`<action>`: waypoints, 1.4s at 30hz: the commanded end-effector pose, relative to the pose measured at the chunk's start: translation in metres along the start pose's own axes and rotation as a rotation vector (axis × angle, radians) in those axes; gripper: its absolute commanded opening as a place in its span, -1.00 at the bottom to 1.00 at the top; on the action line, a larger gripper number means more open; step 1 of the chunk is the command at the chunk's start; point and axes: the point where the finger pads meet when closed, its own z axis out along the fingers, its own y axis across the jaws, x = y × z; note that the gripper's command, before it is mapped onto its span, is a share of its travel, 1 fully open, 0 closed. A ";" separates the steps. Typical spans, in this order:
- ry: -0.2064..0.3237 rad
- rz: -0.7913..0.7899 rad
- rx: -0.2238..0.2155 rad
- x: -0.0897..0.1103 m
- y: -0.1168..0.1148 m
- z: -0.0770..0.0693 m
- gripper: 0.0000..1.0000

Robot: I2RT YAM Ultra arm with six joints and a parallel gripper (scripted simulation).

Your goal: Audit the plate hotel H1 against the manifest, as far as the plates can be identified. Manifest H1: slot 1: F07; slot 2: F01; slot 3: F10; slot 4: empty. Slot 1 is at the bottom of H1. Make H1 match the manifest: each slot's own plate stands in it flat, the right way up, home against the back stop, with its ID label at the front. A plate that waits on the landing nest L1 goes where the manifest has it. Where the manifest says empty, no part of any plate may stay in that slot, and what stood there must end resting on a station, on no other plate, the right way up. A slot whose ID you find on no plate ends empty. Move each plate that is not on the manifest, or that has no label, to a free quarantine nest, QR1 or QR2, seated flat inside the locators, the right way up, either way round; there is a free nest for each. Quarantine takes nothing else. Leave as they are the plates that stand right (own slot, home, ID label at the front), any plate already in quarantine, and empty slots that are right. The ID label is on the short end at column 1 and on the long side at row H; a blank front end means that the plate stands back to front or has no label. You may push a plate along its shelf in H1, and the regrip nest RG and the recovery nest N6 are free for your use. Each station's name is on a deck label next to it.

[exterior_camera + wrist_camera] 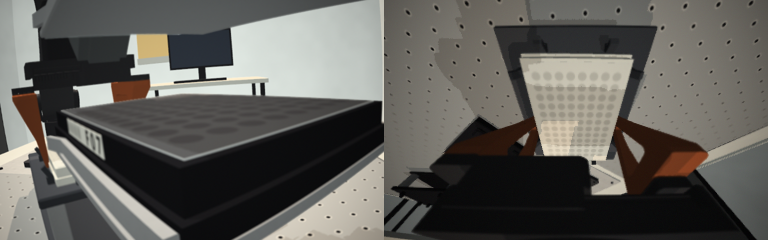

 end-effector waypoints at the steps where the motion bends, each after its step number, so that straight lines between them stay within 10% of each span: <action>1: -0.027 0.000 0.001 -0.005 0.000 -0.004 0.72; 42: -0.054 -0.002 0.002 -0.007 0.003 -0.045 0.72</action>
